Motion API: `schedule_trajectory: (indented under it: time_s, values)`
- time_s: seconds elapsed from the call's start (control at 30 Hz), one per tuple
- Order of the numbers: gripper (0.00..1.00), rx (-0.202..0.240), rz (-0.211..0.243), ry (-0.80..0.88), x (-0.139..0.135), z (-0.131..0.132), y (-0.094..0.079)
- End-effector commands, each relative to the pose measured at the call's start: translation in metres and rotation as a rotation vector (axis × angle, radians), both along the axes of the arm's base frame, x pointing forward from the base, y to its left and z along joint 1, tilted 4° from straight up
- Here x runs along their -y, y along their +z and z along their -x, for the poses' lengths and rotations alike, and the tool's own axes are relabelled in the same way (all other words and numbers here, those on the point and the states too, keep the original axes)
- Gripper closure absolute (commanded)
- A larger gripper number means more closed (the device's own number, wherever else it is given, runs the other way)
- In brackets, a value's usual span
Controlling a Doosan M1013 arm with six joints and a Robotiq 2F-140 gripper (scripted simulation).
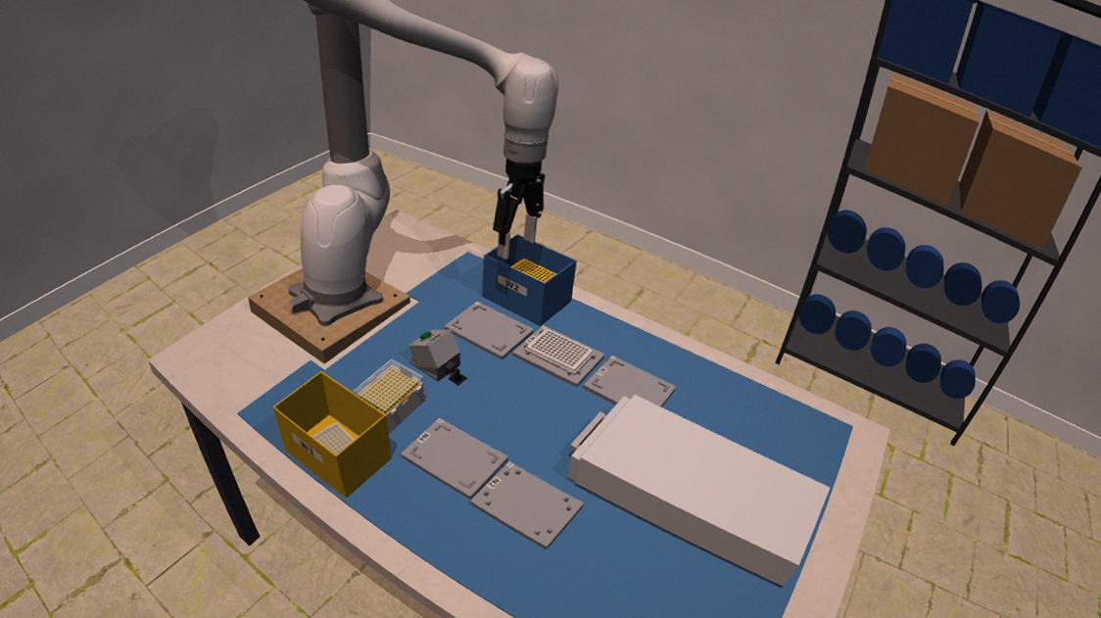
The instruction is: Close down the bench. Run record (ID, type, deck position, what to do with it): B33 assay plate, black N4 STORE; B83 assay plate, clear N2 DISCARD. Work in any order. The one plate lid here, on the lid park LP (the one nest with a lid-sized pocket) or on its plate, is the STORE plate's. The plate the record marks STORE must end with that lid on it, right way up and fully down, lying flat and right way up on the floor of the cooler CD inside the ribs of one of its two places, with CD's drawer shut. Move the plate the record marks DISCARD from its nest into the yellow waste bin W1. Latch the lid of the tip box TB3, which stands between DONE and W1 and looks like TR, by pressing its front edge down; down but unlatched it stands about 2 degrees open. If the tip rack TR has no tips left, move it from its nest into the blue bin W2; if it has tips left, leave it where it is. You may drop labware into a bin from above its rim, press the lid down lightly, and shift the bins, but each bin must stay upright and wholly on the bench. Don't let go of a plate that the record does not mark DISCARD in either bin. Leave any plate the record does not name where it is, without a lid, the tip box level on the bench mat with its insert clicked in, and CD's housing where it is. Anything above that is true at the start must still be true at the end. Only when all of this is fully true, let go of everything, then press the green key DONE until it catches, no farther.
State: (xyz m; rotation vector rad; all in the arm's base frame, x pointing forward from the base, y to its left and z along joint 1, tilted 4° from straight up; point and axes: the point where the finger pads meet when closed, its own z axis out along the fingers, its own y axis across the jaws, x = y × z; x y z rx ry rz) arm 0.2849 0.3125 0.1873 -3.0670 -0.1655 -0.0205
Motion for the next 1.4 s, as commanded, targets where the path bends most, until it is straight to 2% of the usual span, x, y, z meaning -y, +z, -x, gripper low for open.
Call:
schedule_trajectory:
  time_s: [0.0,0.33,0.37,1.3,1.37]
  values:
    - [0.41,0.0,-0.001,0.0,0.016,-0.001,0.0]
    - [0.45,0.0,-0.001,0.0,0.048,-0.002,0.0]
    - [1.0,0.0,-0.001,0.0,0.052,-0.002,0.0]
    - [1.0,0.0,-0.001,0.0,0.156,-0.006,0.0]
    - [1.0,0.0,-0.001,0.0,0.156,-0.006,0.0]
